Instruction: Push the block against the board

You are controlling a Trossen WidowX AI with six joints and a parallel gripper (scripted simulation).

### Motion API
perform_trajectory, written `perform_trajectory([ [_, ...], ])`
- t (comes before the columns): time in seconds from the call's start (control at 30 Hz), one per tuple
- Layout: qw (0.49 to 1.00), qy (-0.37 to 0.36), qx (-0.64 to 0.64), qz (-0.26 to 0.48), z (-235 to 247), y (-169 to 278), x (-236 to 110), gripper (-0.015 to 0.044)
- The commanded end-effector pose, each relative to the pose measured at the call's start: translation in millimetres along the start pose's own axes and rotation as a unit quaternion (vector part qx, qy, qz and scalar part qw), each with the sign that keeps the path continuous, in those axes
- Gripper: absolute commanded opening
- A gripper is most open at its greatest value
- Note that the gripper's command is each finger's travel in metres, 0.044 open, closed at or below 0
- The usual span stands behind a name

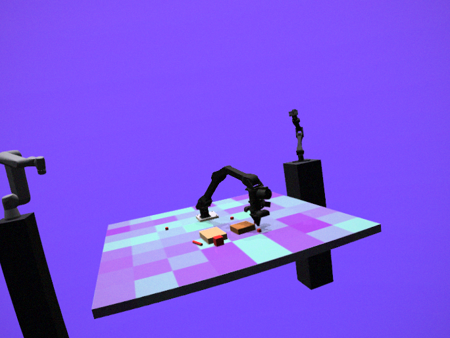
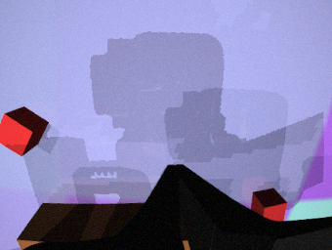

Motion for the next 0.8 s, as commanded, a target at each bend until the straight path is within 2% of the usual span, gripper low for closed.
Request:
perform_trajectory([
  [0.0, 1.0, 0.003, -0.002, 0.001, 0, 1, 5, 0.0],
  [0.77, 1.0, 0.003, -0.002, 0.002, -1, 22, 5, 0.0],
])
Point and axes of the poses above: the point midway between the two fingers, 35 mm back from their tips, its own x axis out along the fingers, its own z axis across the jaws, y = z × x, the point moved 7 cm from there along -x, back along the fingers, and after that the axes turned 3 degrees about -x, right-handed, at the moved point
